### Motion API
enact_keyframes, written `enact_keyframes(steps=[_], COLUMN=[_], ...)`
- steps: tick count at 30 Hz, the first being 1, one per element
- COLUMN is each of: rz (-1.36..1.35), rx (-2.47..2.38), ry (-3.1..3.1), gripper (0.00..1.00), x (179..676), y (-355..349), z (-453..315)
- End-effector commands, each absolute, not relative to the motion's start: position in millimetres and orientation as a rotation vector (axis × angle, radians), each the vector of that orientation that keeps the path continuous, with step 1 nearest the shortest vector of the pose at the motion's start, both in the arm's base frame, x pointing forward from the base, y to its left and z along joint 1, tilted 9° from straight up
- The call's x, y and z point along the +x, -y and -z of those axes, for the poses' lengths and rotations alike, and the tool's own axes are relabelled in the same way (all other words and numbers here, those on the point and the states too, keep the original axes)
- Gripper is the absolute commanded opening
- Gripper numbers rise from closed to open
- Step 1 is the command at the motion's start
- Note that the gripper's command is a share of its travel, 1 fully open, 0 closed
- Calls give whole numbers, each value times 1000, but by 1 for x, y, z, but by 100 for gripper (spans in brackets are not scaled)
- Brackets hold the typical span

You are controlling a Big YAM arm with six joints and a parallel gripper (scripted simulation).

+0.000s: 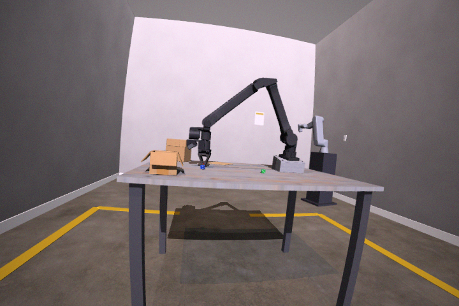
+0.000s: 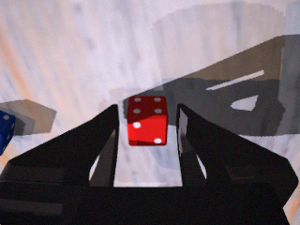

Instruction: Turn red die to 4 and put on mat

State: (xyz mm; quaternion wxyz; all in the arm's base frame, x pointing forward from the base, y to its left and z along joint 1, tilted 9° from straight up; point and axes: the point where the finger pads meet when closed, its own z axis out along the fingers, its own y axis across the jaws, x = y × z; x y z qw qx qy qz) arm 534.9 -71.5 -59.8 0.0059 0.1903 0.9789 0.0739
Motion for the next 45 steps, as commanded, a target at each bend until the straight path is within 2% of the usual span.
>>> enact_keyframes(steps=[1,7,8,42,45], rz=[-233,-233,-233,-233,-232], rx=[586,586,586,585,581], ry=[-3056,-3056,-3056,-3056,-3037], gripper=[34,34,15,15,15], x=[539,539,539,539,544], y=[65,65,65,65,68], z=[59,59,59,59,39])
